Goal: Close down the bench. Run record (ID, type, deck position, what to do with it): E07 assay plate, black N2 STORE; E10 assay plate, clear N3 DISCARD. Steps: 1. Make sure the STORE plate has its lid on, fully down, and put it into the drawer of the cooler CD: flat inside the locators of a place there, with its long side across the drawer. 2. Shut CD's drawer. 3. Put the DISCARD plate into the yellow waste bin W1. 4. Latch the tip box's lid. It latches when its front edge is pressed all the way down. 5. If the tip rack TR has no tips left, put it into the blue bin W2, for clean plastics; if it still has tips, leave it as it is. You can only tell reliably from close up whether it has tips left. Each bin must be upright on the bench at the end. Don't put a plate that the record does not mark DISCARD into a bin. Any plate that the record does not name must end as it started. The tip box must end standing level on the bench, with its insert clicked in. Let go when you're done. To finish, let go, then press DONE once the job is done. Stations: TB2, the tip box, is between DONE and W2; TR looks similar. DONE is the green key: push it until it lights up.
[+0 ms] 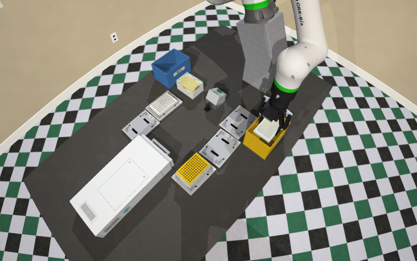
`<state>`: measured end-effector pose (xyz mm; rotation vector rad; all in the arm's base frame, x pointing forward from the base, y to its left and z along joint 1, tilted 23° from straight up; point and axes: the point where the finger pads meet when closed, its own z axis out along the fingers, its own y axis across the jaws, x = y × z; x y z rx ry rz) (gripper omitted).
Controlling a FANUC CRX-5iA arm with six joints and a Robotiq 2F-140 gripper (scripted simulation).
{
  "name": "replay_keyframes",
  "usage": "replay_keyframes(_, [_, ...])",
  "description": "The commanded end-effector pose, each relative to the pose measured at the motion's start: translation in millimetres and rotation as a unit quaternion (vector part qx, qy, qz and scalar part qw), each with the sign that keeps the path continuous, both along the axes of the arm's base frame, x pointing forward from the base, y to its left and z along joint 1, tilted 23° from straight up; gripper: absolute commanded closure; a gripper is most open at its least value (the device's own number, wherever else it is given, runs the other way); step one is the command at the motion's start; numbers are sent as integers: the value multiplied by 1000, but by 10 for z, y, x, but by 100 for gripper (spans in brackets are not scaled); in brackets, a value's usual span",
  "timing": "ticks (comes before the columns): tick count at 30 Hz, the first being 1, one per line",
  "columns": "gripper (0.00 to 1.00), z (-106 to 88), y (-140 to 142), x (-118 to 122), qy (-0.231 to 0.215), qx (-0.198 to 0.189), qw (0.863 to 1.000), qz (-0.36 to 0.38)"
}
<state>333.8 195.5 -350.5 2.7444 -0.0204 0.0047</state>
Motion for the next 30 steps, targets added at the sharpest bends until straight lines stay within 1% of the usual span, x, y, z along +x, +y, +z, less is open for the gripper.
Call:
replay_keyframes(1, [90,-47,-13,5,-1,1,1000,0])
replay_keyframes(3, [90,-72,-23,5,-1,1,1000,0])
replay_keyframes(26, [90,-72,-23,5,-1,1,1000,0])
replay_keyframes(27, [30,-72,-23,5,-1,1,1000,0])
replay_keyframes(30, [30,-72,-23,5,-1,1,1000,0])
